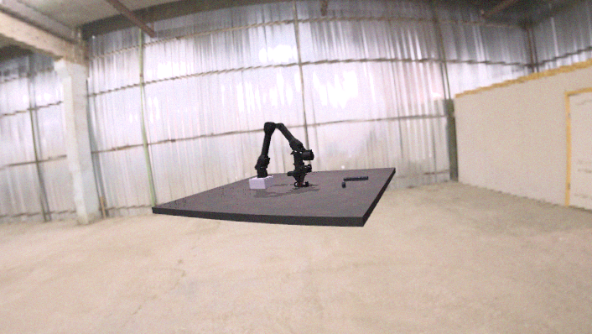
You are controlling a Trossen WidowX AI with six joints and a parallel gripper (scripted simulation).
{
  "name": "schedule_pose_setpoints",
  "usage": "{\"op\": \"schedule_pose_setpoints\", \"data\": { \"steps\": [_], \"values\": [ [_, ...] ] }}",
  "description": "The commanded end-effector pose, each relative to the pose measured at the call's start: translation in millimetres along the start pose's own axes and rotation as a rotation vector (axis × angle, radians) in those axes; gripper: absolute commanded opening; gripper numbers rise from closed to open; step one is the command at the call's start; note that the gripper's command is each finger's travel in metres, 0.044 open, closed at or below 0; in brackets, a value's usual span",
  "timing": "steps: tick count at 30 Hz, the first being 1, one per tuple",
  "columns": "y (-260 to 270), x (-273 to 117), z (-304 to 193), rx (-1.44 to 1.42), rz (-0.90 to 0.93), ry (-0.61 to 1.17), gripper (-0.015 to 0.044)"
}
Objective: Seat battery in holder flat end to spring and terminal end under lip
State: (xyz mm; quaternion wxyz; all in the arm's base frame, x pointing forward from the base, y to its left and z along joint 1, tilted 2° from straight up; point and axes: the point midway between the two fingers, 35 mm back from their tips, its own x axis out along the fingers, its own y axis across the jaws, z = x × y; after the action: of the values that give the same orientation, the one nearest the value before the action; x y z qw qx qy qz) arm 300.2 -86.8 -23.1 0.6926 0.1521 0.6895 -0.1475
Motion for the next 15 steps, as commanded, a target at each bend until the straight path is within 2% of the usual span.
{"op": "schedule_pose_setpoints", "data": {
  "steps": [1, 15],
  "values": [
    [0, 1, -2, -0.006, 0.002, 0.019, 0.0067],
    [0, 1, 8, -0.006, 0.000, 0.025, 0.0067]
  ]
}}
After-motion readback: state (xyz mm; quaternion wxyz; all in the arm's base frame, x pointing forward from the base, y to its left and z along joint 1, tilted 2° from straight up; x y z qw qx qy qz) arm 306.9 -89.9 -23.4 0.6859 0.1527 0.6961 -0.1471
